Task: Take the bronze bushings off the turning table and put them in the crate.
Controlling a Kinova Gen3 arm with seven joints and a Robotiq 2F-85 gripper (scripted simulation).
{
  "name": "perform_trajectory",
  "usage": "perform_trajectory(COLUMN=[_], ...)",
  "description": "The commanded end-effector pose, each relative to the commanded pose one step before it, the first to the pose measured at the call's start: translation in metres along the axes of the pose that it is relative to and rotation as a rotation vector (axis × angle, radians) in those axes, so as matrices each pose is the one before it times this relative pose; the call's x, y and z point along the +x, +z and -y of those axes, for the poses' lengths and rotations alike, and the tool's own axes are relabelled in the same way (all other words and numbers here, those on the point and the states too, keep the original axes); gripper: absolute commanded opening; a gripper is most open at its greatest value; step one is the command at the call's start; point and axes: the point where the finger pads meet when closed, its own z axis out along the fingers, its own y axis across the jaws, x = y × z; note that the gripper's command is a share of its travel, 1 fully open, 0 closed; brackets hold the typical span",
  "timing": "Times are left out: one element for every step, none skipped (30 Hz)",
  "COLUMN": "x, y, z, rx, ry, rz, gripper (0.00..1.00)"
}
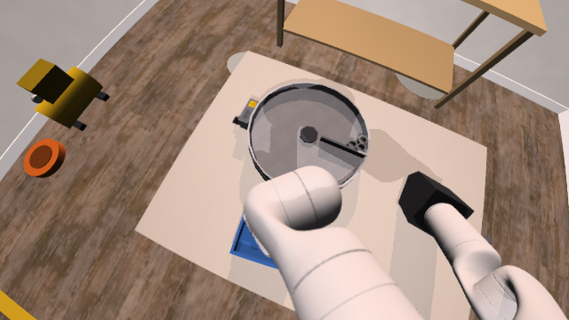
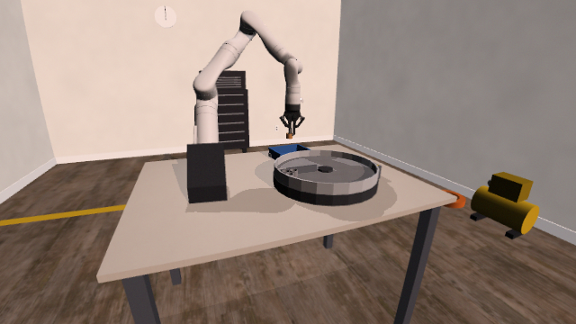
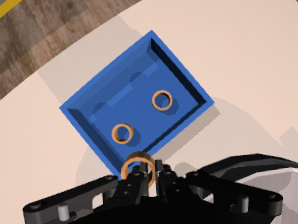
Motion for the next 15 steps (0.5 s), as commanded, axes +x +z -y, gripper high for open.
perform_trajectory(x=[0.00513,0.00000,0.00000,0.00000,0.00000,0.00000,0.00000,0.00000,0.01075,0.01100,0.01100,0.01100,0.01100,0.00000,0.00000], y=[-0.00147,0.00000,0.00000,0.00000,0.00000,0.00000,0.00000,0.00000,0.00018,0.00000,0.00000,0.00000,0.00000,0.00000,0.00000], z=[0.00153,0.00000,0.00000,0.00000,0.00000,0.00000,0.00000,0.00000,0.00323,0.00328,0.00328,0.00328,0.00328,0.00000,0.00000], rx=[-0.00506,0.00000,0.00000,0.00000,0.00000,0.00000,0.00000,0.00000,0.00050,-0.00001,-0.00001,-0.00001,-0.00001,0.00000,0.00000], ry=[-0.01524,0.00000,0.00000,0.00000,0.00000,0.00000,0.00000,0.00000,0.00071,-0.00001,-0.00001,-0.00001,-0.00001,0.00000,0.00000], rz=[0.00021,0.00000,0.00000,0.00000,0.00000,0.00000,0.00000,0.00000,0.00006,0.00000,0.00000,0.00000,0.00000,0.00000,0.00000], gripper=[0.00,0.00,0.00,0.00,0.00,0.00,0.00,0.00,0.00,0.00,0.00,0.00,0.00,0.00,0.00])
